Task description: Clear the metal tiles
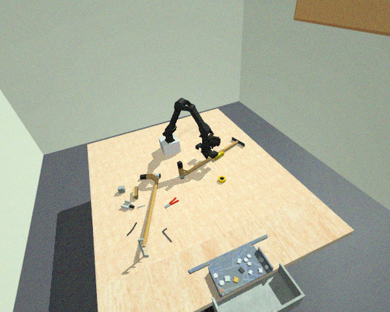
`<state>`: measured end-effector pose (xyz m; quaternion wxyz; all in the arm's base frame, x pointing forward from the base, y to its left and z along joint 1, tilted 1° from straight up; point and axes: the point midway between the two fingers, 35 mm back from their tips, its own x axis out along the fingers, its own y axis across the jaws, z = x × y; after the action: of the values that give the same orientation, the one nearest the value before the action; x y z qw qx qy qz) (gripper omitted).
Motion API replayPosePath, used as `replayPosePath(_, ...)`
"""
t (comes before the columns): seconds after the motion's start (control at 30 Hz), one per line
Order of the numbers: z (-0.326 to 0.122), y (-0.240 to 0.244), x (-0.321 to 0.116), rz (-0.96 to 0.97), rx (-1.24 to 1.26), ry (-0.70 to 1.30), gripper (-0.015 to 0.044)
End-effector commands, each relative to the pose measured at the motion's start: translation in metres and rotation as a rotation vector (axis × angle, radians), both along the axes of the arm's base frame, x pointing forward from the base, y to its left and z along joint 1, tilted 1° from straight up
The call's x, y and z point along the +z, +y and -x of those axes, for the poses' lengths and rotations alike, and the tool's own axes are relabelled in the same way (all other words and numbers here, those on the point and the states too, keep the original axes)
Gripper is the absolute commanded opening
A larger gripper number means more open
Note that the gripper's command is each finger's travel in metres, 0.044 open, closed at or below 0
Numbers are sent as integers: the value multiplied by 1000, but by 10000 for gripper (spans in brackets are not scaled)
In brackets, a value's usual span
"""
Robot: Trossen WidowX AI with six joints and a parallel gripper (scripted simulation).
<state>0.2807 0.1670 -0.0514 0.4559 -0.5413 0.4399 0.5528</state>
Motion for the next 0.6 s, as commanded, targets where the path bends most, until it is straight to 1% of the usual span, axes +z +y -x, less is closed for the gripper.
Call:
replayPosePath(0.0,-8,3,0,-5,6,-11,0)
replayPosePath(0.57,-25,6,1,-5,6,-13,0)
